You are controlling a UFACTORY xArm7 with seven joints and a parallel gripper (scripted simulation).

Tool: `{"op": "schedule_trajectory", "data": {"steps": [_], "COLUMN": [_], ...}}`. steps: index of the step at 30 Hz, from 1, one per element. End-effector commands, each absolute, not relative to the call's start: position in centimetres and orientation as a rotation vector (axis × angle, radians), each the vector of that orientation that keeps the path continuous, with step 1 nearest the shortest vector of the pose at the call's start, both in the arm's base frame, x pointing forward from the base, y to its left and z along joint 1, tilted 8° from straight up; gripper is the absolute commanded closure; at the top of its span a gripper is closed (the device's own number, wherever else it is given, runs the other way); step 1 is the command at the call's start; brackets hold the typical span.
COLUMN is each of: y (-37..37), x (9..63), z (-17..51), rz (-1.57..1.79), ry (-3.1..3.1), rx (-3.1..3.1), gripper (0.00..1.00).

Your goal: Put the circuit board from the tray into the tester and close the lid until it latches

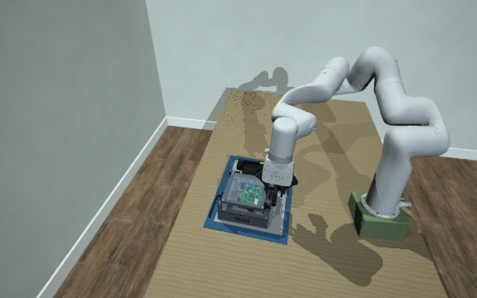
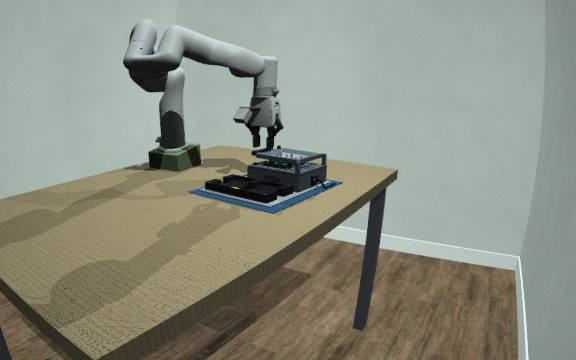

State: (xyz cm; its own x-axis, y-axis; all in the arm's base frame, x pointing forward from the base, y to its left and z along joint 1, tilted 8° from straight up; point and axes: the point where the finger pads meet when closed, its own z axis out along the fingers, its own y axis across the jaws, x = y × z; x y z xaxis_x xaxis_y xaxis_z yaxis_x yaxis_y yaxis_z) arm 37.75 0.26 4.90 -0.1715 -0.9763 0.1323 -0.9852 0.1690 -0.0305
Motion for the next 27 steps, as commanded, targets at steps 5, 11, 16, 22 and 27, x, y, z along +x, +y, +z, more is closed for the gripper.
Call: {"op": "schedule_trajectory", "data": {"steps": [5,11,16,22,27], "y": [0.5,0.7,0.9,1.1,1.2], "x": [37.5,37.5,37.5,37.5,37.5], "z": [7.1,8.3,9.8,11.3,11.8], "rz": [0.16,0.16,0.16,0.16,0.16], "ry": [-2.332,-2.332,-2.332,-2.332,-2.332], "rx": [1.963,1.963,1.963,1.963,1.963], "gripper": [0.49,0.49,0.49,0.49,0.49]}}
